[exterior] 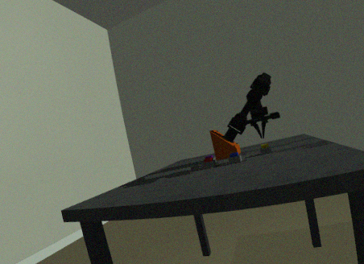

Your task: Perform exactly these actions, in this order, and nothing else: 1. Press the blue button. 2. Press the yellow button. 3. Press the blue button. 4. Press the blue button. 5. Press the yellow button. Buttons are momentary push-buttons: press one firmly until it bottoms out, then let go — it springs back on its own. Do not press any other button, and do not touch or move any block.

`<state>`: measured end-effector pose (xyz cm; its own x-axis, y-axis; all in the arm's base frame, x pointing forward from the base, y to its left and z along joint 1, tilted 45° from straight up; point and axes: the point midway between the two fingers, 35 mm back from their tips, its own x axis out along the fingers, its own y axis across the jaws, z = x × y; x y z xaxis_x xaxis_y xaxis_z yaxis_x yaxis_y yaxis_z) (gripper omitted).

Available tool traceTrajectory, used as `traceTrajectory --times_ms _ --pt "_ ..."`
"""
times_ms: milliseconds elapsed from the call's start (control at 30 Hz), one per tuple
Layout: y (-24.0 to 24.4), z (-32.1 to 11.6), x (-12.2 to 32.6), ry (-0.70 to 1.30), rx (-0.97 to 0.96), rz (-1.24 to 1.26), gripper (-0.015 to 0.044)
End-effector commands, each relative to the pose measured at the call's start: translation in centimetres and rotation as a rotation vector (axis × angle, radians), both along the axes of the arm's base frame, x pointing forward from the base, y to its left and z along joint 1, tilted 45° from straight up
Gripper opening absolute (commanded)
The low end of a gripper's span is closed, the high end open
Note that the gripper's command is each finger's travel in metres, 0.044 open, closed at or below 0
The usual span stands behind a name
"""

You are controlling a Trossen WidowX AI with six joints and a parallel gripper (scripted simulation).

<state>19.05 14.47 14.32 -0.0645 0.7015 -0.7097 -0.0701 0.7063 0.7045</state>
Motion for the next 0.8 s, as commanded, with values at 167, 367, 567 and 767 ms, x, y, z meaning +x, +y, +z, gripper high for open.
traceTrajectory --times_ms 167,367,567,767 --pt "1.1 -1.0 -0.2 0.003 0.006 0.000 0.0020" --pt "1.8 -1.7 -0.3 0.003 0.006 0.000 0.0020" --pt "2.5 -2.4 -0.4 0.003 0.008 0.000 0.0020" --pt "2.6 -2.4 -0.4 0.003 0.008 0.000 0.0020"
